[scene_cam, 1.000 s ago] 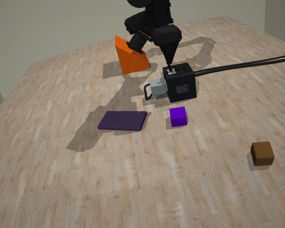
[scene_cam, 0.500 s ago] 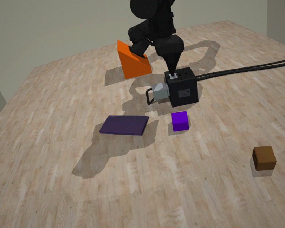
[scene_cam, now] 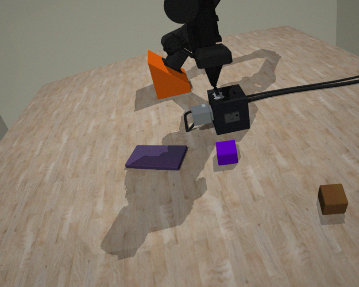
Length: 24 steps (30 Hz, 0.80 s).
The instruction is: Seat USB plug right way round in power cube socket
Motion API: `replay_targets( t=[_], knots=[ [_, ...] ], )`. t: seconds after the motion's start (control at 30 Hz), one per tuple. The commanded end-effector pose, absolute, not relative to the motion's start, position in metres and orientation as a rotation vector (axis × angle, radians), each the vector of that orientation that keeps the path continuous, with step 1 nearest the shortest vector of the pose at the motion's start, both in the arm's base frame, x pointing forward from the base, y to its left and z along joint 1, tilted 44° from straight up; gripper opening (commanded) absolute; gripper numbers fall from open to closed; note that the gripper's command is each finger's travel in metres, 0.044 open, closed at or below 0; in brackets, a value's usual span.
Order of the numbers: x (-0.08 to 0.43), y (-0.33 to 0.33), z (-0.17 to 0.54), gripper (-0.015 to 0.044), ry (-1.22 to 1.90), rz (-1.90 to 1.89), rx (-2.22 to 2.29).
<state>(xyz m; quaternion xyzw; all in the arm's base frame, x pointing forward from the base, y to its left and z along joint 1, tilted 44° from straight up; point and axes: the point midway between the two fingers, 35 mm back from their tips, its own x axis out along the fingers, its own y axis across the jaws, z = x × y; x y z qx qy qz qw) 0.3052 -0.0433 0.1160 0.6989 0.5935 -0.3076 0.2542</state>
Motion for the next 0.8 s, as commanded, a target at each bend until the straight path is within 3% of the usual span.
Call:
replay_targets(
  t=[0.0, 0.77],
  knots=[
    [0.3053, -0.0435, 0.1162, 0.0013, 1.612, -0.834, 1.899],
    [0.3049, -0.0453, 0.1182, 0.0000, 1.612, -0.835, 1.899]
  ],
)
